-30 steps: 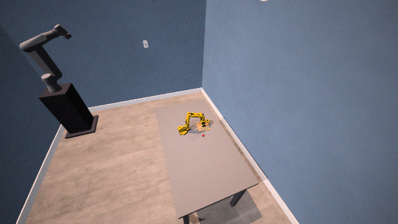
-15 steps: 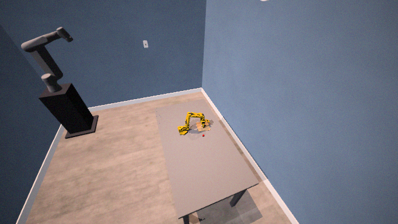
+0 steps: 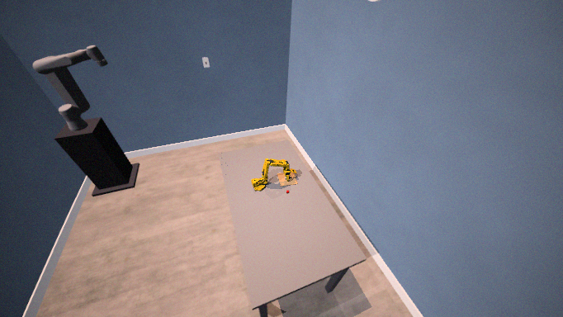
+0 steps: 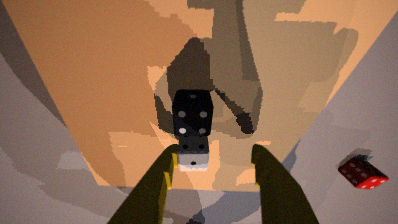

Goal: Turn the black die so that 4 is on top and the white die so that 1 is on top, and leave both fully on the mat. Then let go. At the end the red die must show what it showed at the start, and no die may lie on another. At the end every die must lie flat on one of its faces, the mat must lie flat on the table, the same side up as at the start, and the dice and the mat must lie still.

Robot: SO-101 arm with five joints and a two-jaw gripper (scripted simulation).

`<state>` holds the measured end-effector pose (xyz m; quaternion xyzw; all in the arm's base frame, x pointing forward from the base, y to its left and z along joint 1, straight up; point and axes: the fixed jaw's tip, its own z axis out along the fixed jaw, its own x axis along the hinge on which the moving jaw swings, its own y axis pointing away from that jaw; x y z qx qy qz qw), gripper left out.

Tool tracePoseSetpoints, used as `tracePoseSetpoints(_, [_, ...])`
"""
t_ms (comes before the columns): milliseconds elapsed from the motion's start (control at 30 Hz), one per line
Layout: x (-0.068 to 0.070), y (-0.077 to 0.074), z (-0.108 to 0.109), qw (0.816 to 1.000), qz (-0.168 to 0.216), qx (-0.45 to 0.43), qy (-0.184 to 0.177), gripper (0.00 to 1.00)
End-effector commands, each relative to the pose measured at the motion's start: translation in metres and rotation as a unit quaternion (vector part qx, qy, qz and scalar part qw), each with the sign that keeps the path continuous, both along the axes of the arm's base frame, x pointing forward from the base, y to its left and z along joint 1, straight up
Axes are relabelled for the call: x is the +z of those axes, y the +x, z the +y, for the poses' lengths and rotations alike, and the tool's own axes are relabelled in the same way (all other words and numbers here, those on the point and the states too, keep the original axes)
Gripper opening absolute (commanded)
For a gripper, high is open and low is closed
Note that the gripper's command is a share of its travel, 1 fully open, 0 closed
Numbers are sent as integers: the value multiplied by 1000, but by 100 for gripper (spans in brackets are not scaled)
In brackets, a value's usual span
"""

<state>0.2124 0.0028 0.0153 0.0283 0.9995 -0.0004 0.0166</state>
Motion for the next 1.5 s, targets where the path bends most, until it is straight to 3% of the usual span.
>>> tracePoseSetpoints(0, [7,4,-2,1000,-13,-2,0,27])
tracePoseSetpoints(700, [61,1,-2,1000,-13,-2,0,27])
tracePoseSetpoints(1467, [63,0,-2,1000,-13,-2,0,27])
